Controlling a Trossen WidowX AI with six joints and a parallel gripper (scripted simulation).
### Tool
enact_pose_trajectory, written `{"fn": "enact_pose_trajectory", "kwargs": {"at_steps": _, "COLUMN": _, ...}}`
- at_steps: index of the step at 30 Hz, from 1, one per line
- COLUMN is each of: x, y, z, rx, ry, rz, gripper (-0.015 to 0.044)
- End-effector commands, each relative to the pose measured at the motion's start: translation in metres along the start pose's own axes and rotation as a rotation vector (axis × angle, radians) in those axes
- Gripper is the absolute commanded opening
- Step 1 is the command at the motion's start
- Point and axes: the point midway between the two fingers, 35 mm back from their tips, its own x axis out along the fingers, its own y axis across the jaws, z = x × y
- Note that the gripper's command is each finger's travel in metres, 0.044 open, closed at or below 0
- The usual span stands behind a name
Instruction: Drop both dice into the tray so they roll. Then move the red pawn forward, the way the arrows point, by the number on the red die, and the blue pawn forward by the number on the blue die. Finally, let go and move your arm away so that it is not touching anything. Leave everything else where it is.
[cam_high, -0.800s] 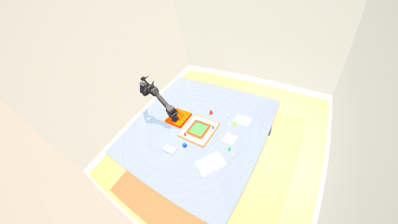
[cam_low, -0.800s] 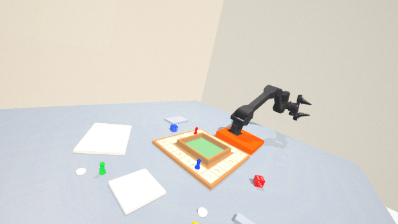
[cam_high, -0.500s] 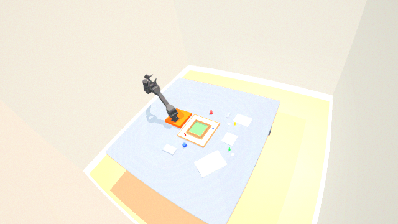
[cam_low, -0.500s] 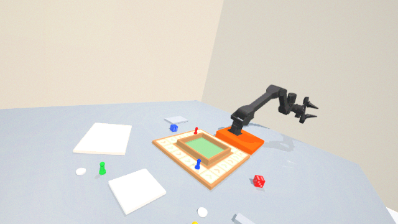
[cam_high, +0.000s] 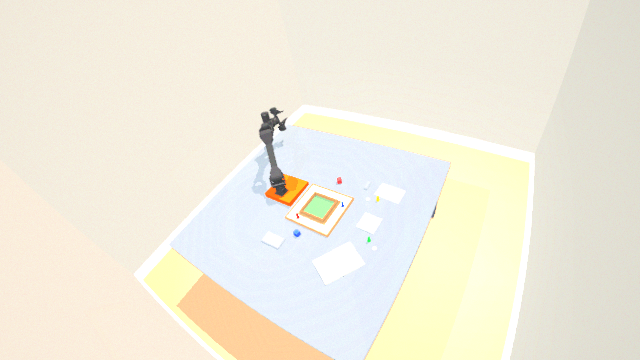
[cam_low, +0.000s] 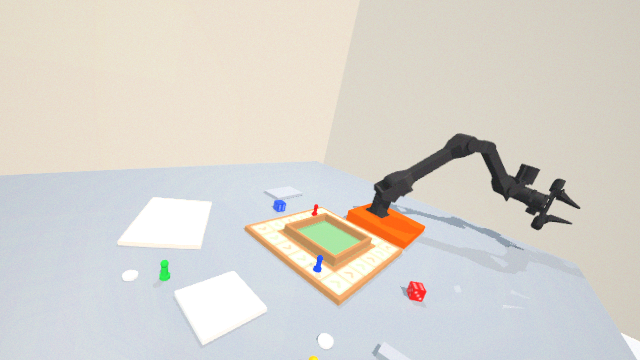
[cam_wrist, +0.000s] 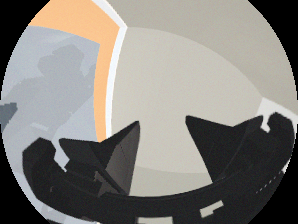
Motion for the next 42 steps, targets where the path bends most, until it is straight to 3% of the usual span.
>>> {"fn": "enact_pose_trajectory", "kwargs": {"at_steps": 1, "x": 0.032, "y": 0.030, "z": -0.041, "rx": 0.039, "ry": 0.024, "rz": 0.092, "gripper": 0.0275}}
{"fn": "enact_pose_trajectory", "kwargs": {"at_steps": 11, "x": 0.086, "y": 0.125, "z": -0.191, "rx": 0.248, "ry": 0.170, "rz": 0.396, "gripper": 0.0275}}
{"fn": "enact_pose_trajectory", "kwargs": {"at_steps": 21, "x": 0.067, "y": 0.210, "z": -0.345, "rx": 0.634, "ry": 0.431, "rz": 0.674, "gripper": 0.0275}}
{"fn": "enact_pose_trajectory", "kwargs": {"at_steps": 30, "x": -0.018, "y": 0.277, "z": -0.468, "rx": 1.113, "ry": 0.810, "rz": 0.885, "gripper": 0.0275}}
{"fn": "enact_pose_trajectory", "kwargs": {"at_steps": 36, "x": -0.103, "y": 0.305, "z": -0.525, "rx": 1.493, "ry": 1.149, "rz": 0.966, "gripper": 0.0275}}
{"fn": "enact_pose_trajectory", "kwargs": {"at_steps": 42, "x": -0.207, "y": 0.314, "z": -0.557, "rx": 1.948, "ry": 1.597, "rz": 0.965, "gripper": 0.0275}}
